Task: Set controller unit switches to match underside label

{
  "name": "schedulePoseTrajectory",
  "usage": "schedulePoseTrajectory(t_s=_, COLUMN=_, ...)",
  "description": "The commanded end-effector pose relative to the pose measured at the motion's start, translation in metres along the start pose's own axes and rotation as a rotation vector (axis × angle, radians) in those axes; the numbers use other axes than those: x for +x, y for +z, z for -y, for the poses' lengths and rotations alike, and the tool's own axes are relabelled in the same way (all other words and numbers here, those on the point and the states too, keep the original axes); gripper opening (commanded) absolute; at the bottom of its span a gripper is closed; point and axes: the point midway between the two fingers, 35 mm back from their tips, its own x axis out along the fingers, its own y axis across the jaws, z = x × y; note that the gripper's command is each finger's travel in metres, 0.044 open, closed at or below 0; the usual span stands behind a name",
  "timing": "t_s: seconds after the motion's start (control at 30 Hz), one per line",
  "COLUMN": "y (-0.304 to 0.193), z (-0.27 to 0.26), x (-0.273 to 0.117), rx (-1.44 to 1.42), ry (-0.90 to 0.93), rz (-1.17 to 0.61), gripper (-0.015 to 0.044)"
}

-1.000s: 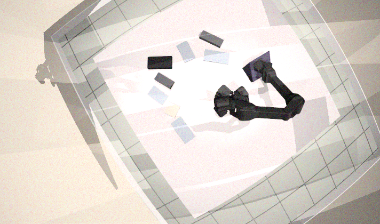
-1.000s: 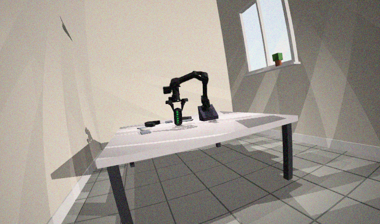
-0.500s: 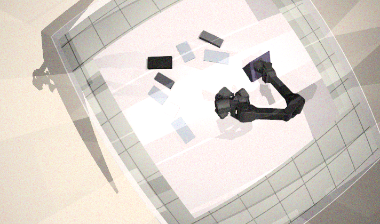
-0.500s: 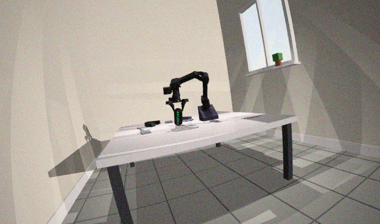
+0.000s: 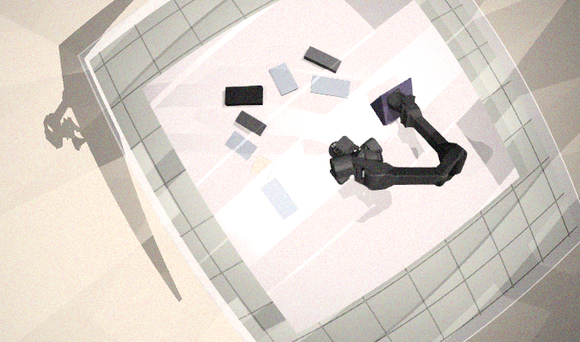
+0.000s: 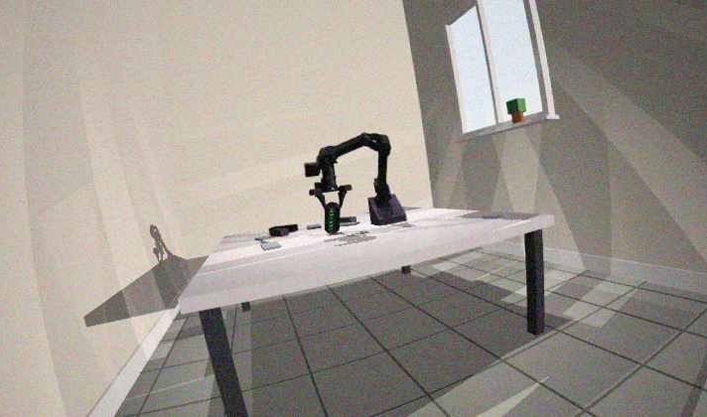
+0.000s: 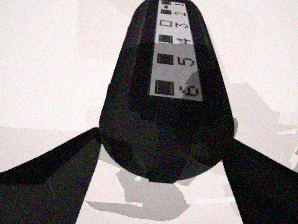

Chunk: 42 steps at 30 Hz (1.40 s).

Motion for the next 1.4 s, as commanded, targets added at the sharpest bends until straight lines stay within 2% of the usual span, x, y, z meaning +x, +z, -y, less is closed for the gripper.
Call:
schedulePoseTrajectory(t_s=0.0, y=-0.003, z=0.002, x=0.004, rx=0.005, ry=-0.007, rz=-0.002, gripper=0.0338)
schedulePoseTrajectory(t_s=1.37, y=-0.03, z=0.002, x=0.023, rx=0.005, ry=-0.007, rz=-0.003, gripper=0.0338)
